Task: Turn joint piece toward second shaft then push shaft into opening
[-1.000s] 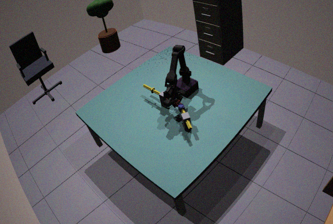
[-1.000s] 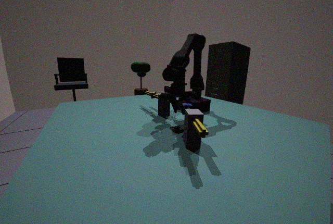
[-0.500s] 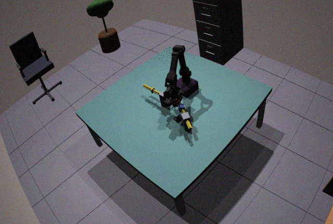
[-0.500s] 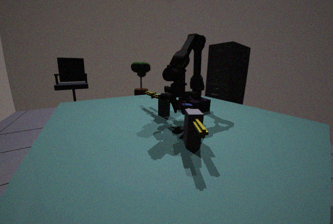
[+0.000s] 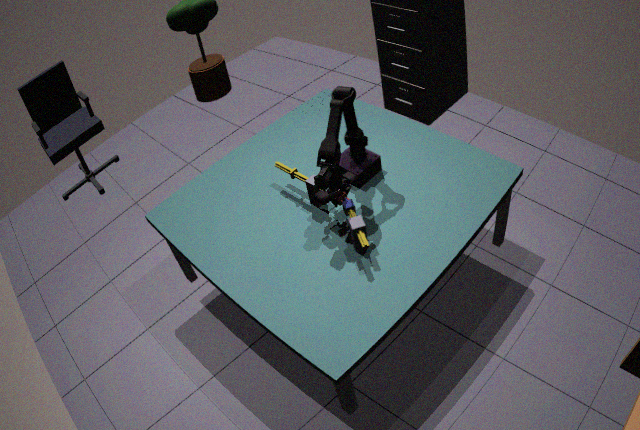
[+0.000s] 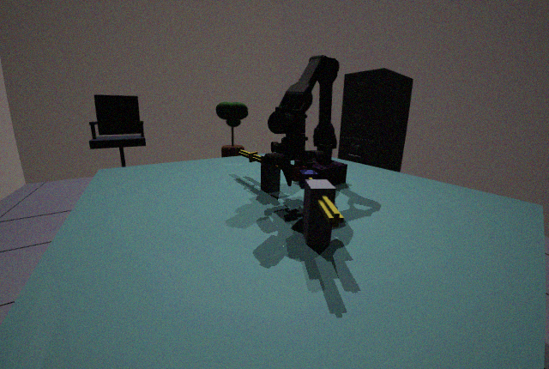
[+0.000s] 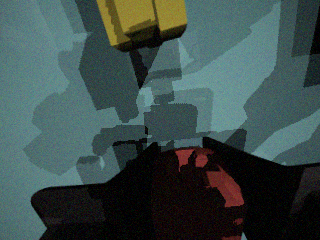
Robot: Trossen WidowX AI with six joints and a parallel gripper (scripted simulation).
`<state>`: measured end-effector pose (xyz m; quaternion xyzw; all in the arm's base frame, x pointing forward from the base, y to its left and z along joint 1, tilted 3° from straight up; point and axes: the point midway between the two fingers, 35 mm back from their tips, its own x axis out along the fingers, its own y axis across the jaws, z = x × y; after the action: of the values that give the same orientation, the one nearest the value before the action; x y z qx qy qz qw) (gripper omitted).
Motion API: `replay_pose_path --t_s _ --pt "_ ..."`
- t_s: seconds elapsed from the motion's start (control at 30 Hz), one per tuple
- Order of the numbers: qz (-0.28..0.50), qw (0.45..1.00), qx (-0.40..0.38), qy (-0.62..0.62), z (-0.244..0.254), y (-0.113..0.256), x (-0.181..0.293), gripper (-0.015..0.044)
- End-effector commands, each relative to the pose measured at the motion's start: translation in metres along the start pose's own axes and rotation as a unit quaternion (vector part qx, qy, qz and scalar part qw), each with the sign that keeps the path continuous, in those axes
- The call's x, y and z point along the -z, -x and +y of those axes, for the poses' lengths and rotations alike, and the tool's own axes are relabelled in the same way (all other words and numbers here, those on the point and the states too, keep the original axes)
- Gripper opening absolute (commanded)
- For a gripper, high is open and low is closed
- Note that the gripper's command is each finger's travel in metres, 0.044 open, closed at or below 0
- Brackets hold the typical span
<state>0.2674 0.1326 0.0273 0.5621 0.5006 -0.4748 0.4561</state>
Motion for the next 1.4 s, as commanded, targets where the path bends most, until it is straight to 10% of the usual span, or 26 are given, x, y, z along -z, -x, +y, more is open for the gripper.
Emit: replay_pose_path --t_s 0.0,0.17,1.17,1.37 --pt "0.000 1.000 0.000 0.000 0.0000 0.0000 0.0000 0.0121" --pt "0.000 1.000 0.000 0.000 0.0000 0.0000 0.0000 0.0000" --pt "-0.033 0.998 0.002 0.046 0.0045 0.0033 0.0001 0.0000" --pt "-0.033 0.998 0.002 0.046 0.0045 0.0033 0.0001 0.0147"
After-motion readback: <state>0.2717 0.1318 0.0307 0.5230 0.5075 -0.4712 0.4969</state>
